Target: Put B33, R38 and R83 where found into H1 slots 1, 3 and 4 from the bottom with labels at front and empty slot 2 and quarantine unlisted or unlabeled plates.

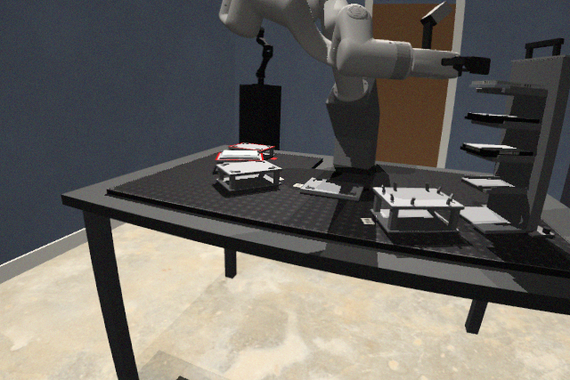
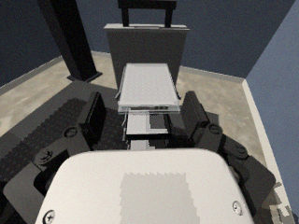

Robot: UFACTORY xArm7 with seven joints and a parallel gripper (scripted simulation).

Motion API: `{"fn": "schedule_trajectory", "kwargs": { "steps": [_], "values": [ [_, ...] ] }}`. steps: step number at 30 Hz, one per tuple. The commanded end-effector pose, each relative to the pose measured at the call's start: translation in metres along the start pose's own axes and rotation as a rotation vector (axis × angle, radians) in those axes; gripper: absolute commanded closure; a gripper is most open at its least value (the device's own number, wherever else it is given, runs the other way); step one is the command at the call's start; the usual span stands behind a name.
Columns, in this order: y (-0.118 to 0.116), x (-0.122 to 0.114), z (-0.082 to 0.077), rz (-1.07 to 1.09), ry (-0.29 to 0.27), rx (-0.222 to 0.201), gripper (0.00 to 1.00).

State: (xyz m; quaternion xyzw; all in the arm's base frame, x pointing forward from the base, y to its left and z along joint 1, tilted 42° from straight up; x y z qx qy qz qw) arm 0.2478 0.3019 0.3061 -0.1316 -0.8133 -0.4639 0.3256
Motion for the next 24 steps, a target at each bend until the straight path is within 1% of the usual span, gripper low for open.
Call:
{"fn": "schedule_trajectory", "kwargs": {
  "steps": [1,14,19,21,24],
  "values": [
    [0.0,0.001,0.0,-0.003,0.001,0.001,0.0],
    [0.0,0.001,0.0,-0.003,0.001,0.001,0.0],
    [0.0,0.001,-0.013,-0.003,0.001,0.001,0.0],
    [0.0,0.001,-0.013,-0.003,0.001,0.001,0.0],
    [0.0,0.001,-0.021,-0.003,0.001,0.001,0.0]
  ]
}}
Point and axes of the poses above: the point where the finger pads meet when closed, its own z axis out along the fingers, its own y axis across the jaws, x = y × z, the point moved 9 cm from there along -z, back along the fingers, and after that the axes turned 8 degrees about -z, right-handed, at the moved point
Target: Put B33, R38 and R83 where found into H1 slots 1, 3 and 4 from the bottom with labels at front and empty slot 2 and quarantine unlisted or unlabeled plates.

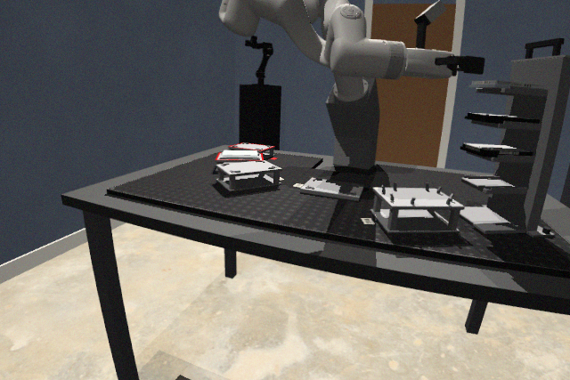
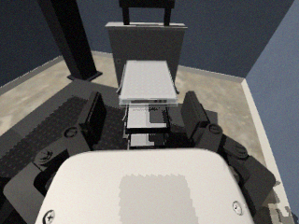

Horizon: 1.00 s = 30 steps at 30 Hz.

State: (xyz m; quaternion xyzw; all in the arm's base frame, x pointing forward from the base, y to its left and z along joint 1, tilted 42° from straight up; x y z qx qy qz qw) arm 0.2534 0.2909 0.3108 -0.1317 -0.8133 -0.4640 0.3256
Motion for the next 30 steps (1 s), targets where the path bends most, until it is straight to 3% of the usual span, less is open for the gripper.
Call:
{"fn": "schedule_trajectory", "kwargs": {
  "steps": [1,8,30],
  "values": [
    [0.0,0.001,-0.01,-0.002,0.001,0.002,0.0],
    [0.0,0.001,-0.016,-0.002,0.001,0.002,0.0],
    [-0.007,-0.049,-0.016,-0.002,0.001,0.002,0.0]
  ]
}}
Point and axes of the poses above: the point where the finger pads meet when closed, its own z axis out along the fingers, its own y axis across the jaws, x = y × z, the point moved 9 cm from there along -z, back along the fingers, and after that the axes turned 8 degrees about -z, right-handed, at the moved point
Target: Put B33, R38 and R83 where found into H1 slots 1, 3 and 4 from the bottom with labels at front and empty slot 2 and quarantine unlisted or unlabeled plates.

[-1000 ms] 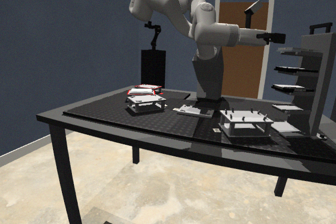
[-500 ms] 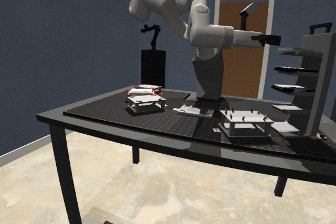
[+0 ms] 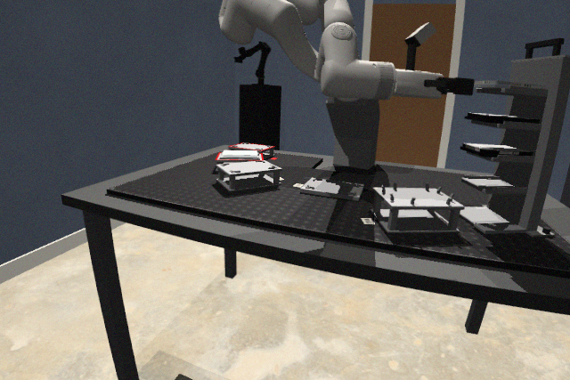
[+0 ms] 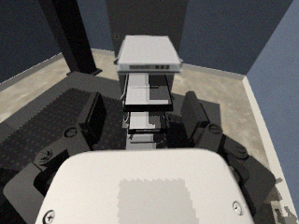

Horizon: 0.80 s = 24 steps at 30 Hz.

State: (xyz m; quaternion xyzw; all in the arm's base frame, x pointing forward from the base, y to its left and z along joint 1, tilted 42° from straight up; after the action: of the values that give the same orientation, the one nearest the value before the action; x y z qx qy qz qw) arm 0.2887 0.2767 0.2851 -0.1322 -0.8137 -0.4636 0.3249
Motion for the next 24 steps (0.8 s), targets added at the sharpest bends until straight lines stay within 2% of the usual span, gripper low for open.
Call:
{"fn": "schedule_trajectory", "kwargs": {
  "steps": [1,9,14,18,24],
  "values": [
    [0.0,-0.007,0.001,-0.003,0.003,0.001,0.0],
    [-0.003,-0.027,0.001,-0.003,0.003,0.001,0.0],
    [-0.003,-0.027,0.001,-0.003,0.003,0.001,0.0],
    [-0.003,-0.027,0.006,-0.003,0.003,0.001,0.0],
    [-0.003,-0.027,0.022,-0.003,0.003,0.001,0.0]
  ]
}}
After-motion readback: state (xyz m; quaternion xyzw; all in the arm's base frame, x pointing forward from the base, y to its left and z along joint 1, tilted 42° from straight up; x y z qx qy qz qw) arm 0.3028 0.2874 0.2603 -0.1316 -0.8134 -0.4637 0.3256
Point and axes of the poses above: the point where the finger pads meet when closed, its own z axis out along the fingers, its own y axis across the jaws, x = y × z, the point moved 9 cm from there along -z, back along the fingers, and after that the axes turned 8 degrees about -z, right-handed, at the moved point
